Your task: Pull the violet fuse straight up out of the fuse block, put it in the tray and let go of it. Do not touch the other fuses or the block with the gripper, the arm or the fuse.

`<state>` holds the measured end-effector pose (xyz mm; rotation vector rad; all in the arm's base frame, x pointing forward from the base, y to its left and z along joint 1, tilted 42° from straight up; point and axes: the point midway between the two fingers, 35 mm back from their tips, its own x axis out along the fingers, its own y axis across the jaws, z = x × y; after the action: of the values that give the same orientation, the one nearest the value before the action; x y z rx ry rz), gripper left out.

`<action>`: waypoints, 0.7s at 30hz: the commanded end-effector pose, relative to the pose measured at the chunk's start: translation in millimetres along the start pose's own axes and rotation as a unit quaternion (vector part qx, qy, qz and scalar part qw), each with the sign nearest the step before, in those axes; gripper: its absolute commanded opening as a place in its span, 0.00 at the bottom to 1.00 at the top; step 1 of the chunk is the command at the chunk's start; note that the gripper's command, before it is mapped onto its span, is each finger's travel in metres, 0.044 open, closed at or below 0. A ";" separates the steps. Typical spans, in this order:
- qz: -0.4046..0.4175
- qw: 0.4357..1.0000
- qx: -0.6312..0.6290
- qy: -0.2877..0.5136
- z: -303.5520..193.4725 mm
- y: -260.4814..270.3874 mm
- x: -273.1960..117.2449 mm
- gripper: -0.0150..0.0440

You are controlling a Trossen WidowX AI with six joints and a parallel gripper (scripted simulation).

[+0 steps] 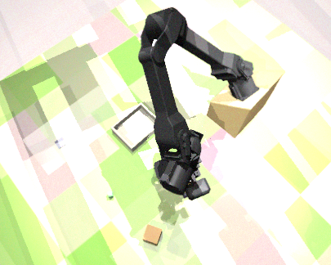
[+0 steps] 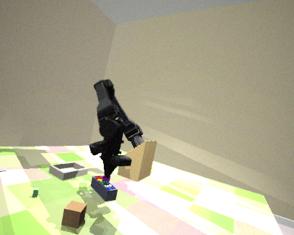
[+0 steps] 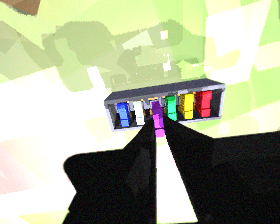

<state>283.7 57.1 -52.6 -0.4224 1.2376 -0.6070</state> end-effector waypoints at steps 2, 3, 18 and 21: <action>0.001 1.000 0.002 0.000 -0.1 0.6 -2.9 0.25; 0.001 1.000 0.002 0.000 -0.1 0.6 -3.4 0.25; 0.002 1.000 0.002 0.000 -0.1 0.7 -15.6 0.25; 0.002 1.000 0.002 0.000 -0.1 0.7 -20.3 0.25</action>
<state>279.3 66.2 -41.6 -0.4262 1.2418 -0.6087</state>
